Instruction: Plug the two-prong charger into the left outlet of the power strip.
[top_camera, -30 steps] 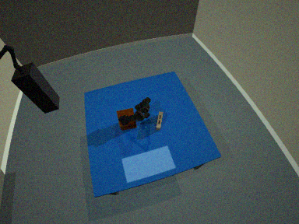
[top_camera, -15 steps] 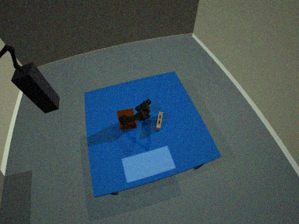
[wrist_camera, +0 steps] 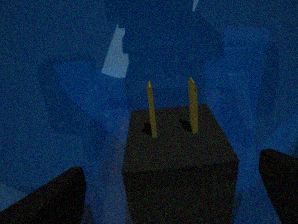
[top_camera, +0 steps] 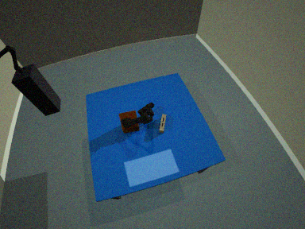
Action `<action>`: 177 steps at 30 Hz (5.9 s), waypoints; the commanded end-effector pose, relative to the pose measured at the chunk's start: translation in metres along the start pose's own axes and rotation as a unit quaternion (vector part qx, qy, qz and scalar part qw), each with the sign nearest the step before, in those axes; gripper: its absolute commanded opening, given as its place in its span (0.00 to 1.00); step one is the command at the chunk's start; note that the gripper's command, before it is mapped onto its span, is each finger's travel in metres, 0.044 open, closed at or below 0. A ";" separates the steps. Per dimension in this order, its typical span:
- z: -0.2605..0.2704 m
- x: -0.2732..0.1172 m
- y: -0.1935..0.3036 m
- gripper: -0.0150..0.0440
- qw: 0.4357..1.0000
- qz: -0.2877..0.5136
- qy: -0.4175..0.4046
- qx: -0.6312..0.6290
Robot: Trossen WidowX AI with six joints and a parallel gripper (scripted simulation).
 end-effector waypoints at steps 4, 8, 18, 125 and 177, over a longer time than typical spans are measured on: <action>0.000 0.000 0.000 0.60 1.000 0.000 0.000 0.000; 0.000 0.000 0.000 0.45 1.000 0.000 0.000 0.000; 0.000 -0.014 0.000 0.25 1.000 -0.001 -0.001 -0.001; -0.094 -0.015 -0.089 0.25 0.893 -0.001 -0.027 0.449; -0.100 -0.016 -0.094 0.25 0.893 -0.001 -0.027 0.449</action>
Point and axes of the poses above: the point midway between the two fingers, 35 mm back from their tips, its own x axis out along the fingers, its own z axis across the jaws, y = z × x, the point moved 9 cm from there along -x, back along the fingers, and after that the axes turned 6 degrees about x, right-handed, at the moved point
